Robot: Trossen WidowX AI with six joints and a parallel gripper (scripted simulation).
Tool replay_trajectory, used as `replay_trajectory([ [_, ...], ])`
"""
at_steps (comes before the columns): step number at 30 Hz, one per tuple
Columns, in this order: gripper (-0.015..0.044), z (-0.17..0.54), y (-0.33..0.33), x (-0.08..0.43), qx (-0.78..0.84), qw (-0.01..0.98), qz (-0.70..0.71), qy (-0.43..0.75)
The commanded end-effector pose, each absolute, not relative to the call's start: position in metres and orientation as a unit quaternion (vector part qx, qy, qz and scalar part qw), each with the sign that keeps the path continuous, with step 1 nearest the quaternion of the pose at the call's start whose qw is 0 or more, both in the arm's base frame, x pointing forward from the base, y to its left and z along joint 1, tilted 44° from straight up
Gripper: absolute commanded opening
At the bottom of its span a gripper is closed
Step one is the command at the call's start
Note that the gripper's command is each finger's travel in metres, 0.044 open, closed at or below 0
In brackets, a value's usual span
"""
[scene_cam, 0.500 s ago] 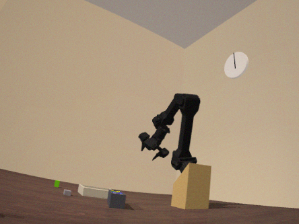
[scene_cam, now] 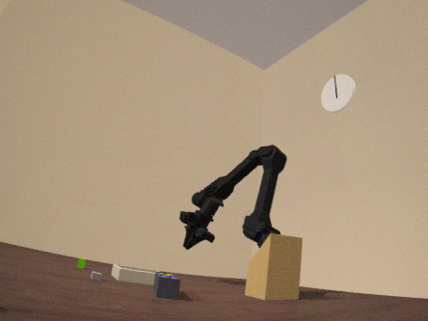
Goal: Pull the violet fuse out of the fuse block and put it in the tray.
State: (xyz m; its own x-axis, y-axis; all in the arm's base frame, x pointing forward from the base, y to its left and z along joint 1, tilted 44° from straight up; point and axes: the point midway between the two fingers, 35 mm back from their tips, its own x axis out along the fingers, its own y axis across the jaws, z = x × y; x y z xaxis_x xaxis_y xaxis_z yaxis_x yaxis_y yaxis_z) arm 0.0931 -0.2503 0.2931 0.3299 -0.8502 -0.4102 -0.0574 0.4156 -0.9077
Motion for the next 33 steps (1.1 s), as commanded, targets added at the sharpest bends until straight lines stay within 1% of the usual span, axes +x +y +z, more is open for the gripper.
replay_trajectory([
  [1,0.0074,0.268,-0.254,0.134,-0.374,0.739,-0.271,0.49],
  [5,0.0074,0.232,-0.246,0.184,-0.279,0.784,-0.241,0.499],
  [9,0.0074,0.197,-0.222,0.233,-0.209,0.803,-0.21,0.516],
  [12,0.0074,0.17,-0.197,0.266,-0.167,0.805,-0.193,0.536],
  [18,0.0074,0.109,-0.139,0.307,-0.11,0.767,-0.205,0.598],
  [25,0.0074,0.038,-0.052,0.326,-0.124,0.712,-0.271,0.636],
  [30,0.0074,-0.005,0.005,0.316,-0.169,0.698,-0.322,0.618],
  [33,0.0074,-0.016,0.02,0.311,-0.184,0.698,-0.335,0.606],
])
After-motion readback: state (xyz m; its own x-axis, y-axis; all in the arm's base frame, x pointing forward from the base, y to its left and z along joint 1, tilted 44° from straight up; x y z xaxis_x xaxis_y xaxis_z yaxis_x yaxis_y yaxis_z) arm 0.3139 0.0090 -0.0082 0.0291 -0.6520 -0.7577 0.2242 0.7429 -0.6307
